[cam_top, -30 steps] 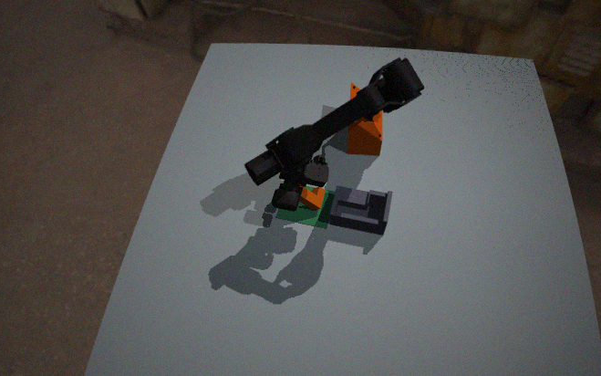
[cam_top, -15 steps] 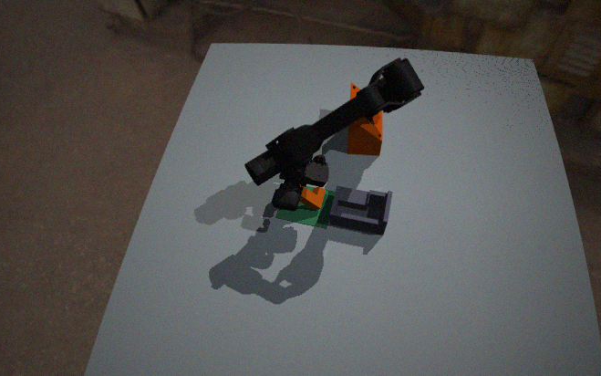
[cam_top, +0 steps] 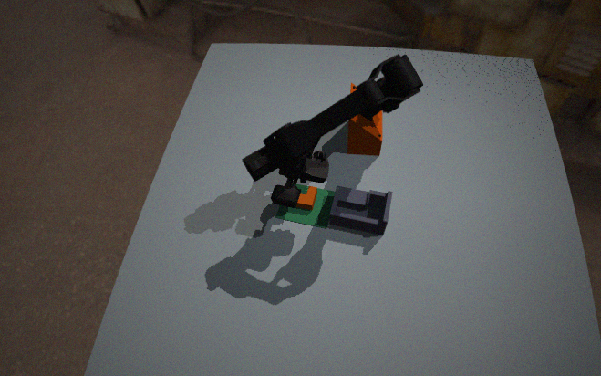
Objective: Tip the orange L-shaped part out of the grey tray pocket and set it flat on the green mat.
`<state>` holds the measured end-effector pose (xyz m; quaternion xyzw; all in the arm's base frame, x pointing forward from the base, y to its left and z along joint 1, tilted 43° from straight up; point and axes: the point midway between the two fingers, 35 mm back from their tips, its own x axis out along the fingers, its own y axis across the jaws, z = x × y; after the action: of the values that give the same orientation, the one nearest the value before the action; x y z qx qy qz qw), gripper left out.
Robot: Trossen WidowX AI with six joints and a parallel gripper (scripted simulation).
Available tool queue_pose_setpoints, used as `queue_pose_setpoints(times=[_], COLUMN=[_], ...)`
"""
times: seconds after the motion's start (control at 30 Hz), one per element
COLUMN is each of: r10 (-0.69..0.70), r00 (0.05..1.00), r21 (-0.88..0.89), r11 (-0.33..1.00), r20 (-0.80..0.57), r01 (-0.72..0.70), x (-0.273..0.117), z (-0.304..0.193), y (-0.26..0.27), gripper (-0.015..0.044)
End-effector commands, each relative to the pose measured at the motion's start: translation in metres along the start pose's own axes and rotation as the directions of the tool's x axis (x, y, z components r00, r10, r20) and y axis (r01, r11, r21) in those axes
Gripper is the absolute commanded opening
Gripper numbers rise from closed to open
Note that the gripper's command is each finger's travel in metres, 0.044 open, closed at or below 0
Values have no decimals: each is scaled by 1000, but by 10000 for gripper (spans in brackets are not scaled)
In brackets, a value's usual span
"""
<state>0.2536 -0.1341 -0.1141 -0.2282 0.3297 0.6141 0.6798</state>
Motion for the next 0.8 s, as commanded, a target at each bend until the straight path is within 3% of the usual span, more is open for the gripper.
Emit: queue_pose_setpoints(times=[0.0,0.1,0.77], r10=[-23,-24,-41], r00=[1000,1000,999], r21=[-9,-8,-4], r11=[1000,1000,999], r20=[-19,-18,-22], r01=[23,23,41], x=[-48,-71,-67], z=[-2,-1,-3], y=[-4,-1,-3], gripper=[400,400,400])
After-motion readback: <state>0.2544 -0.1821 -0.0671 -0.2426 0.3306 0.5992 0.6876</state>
